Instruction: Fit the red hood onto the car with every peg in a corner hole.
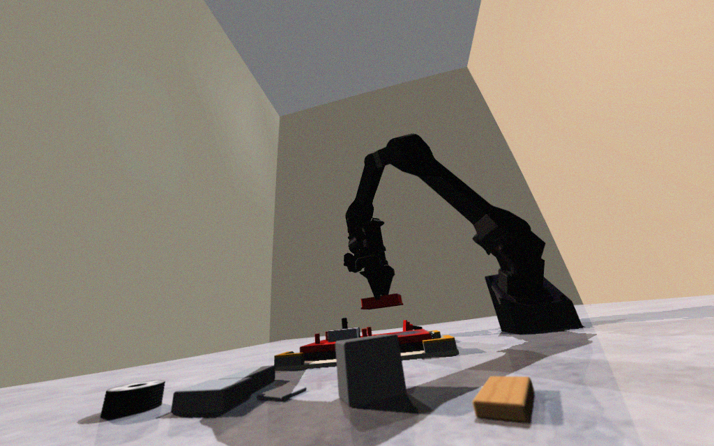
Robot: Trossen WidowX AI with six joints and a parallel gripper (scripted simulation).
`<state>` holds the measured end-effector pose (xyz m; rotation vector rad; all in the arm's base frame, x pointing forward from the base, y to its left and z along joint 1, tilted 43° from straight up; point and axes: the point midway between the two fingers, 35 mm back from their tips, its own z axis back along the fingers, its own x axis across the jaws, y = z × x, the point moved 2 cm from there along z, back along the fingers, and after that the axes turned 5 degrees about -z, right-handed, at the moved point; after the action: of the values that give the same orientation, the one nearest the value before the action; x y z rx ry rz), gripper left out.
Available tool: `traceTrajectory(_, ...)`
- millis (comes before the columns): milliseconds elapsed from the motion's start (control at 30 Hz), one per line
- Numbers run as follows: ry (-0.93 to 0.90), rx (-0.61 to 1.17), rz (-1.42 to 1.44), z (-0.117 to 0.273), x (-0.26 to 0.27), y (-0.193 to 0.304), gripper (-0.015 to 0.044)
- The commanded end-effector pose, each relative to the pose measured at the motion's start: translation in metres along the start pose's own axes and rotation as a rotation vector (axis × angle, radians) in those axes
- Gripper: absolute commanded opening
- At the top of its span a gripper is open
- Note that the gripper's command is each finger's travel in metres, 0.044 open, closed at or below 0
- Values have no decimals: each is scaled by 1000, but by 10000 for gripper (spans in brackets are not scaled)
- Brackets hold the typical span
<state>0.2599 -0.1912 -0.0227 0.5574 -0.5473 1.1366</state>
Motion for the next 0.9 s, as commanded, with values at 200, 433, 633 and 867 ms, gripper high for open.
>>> traceTrajectory(200,2,-2,181,1,-3,1,0)
traceTrajectory(433,2,-3,321,1,-5,1,0)
traceTrajectory(633,3,-4,440,1,-7,1,0)
traceTrajectory(867,4,-5,580,1,-8,1,0)
